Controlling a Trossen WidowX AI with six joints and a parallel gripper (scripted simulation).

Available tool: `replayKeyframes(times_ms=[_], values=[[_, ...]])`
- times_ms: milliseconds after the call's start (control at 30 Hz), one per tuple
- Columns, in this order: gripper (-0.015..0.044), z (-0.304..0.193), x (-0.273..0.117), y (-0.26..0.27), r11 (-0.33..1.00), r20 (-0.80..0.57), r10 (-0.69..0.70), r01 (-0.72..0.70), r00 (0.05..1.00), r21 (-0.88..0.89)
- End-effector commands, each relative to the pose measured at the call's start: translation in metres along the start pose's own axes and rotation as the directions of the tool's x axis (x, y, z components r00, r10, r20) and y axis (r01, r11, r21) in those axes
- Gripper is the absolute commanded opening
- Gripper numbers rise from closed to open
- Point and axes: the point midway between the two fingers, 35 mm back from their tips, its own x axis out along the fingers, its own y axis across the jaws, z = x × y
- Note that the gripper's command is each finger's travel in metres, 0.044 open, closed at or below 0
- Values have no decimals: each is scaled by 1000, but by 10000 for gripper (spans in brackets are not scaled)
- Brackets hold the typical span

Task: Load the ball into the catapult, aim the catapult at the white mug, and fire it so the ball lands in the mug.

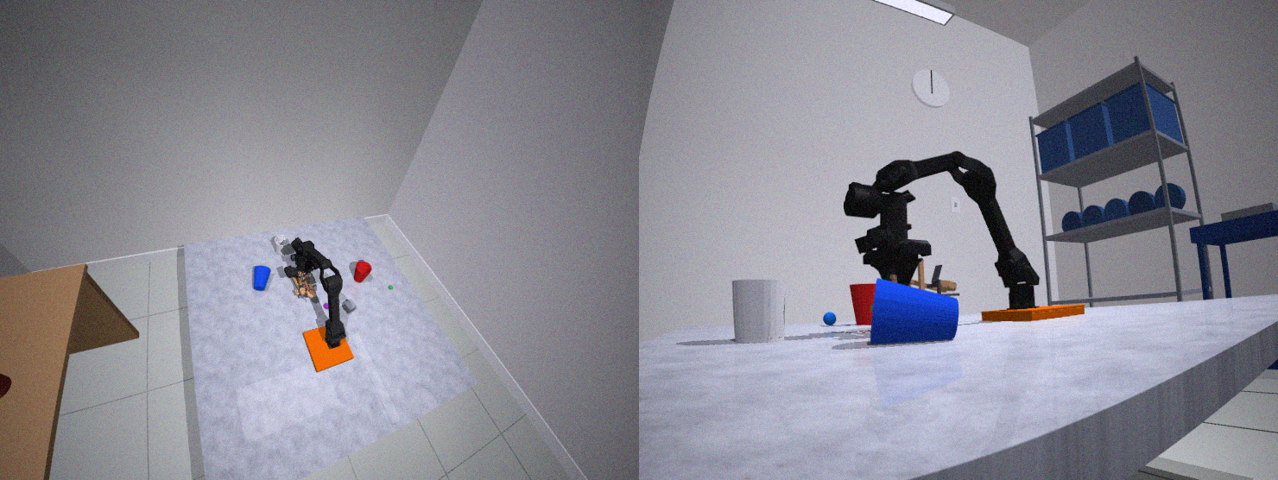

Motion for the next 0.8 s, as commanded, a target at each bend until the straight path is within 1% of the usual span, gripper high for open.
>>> replayKeyframes(times_ms=[0,767], values=[[0,-1,5,0,1000,-3,0,0,1000,-3],[0,-2,43,0,1000,-6,0,0,1000,-4]])
